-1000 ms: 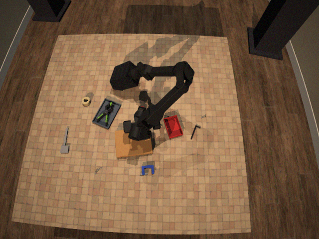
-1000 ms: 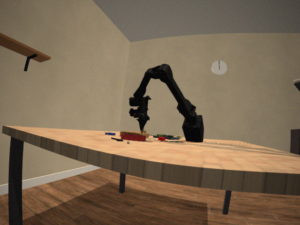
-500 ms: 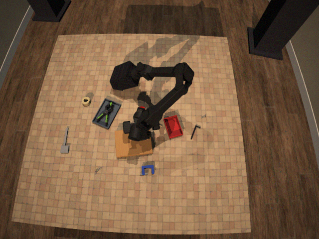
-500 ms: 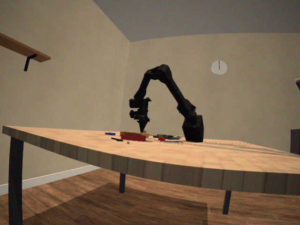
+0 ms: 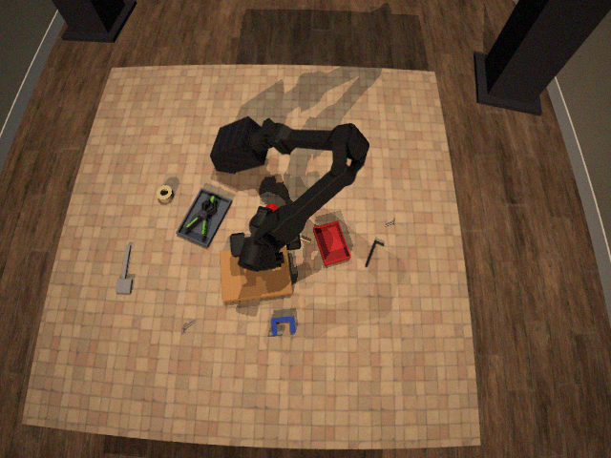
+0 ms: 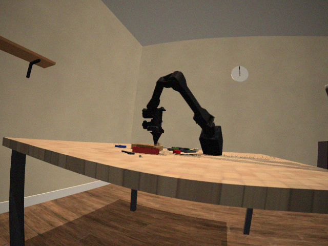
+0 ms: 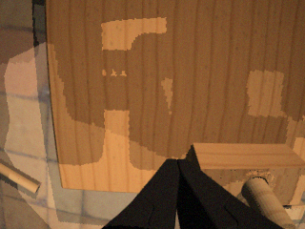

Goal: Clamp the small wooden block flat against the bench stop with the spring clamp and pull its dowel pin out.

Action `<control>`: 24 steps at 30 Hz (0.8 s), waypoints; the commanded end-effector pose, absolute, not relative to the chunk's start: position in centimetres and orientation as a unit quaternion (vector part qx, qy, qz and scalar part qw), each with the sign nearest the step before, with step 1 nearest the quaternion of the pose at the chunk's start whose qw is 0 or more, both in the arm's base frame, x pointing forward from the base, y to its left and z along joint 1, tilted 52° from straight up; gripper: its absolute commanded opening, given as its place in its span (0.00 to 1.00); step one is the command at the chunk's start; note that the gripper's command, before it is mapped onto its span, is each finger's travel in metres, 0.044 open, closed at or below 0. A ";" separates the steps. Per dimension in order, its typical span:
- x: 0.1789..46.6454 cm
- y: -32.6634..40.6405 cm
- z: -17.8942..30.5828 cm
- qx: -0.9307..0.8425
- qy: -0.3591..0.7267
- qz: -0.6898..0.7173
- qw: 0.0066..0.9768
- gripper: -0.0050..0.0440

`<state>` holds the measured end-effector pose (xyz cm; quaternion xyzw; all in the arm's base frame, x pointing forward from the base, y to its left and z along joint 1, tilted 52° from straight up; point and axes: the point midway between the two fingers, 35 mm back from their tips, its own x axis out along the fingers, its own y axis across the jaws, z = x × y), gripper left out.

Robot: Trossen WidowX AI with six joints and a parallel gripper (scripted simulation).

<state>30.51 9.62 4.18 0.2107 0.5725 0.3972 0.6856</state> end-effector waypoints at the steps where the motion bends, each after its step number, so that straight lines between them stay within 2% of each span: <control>1: 30.7 9.3 3.8 0.212 0.573 0.397 0.685 0.10; 14: 31.0 8.7 3.0 0.212 0.573 0.397 0.685 0.10; 24: 30.5 9.8 4.4 0.212 0.573 0.397 0.685 0.10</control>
